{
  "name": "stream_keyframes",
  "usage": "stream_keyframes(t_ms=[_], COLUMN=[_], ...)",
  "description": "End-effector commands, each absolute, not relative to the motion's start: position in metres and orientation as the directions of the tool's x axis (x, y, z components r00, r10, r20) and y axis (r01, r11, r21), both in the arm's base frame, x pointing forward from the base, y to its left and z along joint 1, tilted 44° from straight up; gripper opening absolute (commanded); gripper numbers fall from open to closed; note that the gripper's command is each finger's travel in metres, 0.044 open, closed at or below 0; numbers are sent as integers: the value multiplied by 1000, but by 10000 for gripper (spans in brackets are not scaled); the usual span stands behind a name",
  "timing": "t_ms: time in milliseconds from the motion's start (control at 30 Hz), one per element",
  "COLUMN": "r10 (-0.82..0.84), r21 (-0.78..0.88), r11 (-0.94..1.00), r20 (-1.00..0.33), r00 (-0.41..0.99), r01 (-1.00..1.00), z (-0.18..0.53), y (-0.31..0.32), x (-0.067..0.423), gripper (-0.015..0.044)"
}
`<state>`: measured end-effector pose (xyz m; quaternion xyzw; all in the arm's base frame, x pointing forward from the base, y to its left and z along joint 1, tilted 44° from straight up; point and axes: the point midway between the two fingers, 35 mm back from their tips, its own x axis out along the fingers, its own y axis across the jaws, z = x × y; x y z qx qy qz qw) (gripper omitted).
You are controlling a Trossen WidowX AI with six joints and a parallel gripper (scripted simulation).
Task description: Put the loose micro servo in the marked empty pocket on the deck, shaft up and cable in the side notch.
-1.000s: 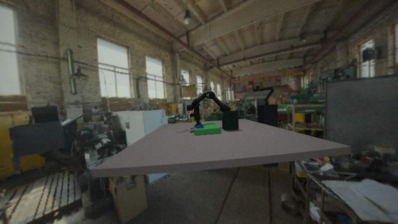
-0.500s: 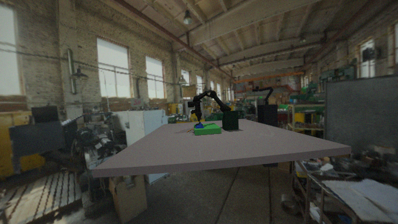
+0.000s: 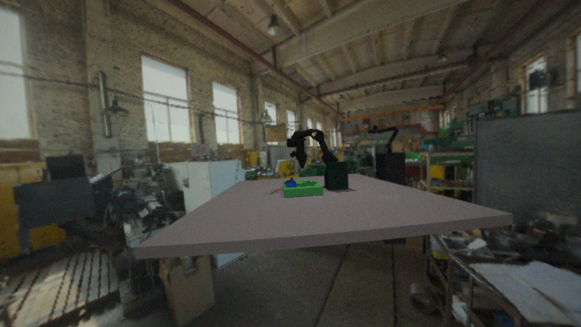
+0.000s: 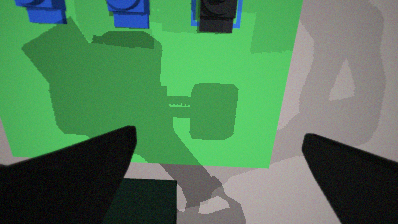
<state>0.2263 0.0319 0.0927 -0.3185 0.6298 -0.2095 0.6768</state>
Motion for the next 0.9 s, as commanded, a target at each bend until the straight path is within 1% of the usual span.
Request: stream_keyframes(t_ms=[0,133,867], r10=[-679,-682,-682], r21=[-691,-694,-694], r11=[714,711,711], r20=[-723,-720,-720], r00=[126,127,127], r01=[-112,-114,-114], z=[105,124,124], y=[43,61,61], x=[224,221,221], gripper=[440,440,440])
